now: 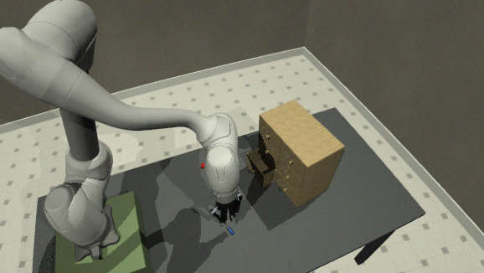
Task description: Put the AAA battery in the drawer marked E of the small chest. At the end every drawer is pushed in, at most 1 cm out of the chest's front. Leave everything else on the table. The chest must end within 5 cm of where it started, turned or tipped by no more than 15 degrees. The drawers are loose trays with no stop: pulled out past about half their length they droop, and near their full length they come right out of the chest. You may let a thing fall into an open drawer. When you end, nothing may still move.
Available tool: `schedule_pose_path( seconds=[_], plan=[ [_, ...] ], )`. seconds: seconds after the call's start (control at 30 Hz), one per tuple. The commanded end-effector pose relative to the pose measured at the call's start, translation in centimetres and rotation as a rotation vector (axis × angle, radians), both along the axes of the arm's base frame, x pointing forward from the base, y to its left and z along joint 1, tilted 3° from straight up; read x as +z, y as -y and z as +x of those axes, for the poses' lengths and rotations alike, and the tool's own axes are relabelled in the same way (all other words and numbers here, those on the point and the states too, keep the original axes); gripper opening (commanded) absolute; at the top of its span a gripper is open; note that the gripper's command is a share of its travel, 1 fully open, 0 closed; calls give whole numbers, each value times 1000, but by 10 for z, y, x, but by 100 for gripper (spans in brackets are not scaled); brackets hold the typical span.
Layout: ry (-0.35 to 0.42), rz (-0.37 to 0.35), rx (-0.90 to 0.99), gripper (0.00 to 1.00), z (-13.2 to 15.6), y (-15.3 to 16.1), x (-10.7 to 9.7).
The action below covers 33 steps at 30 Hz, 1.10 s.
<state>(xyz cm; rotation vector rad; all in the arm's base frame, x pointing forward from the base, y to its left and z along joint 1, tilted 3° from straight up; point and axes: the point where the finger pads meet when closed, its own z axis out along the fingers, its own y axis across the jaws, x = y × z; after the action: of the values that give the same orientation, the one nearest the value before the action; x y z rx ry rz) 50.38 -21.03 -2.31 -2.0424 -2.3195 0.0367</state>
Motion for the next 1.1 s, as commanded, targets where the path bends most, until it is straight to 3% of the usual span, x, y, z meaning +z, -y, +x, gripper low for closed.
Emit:
schedule_pose_path(
  seconds=[0.0,0.8,1.07],
  plan=[
    [1,14,6,15,0,0,0],
    [1,14,7,15,-1,0,-6],
    [1,14,7,15,-2,0,-24]
  ],
)
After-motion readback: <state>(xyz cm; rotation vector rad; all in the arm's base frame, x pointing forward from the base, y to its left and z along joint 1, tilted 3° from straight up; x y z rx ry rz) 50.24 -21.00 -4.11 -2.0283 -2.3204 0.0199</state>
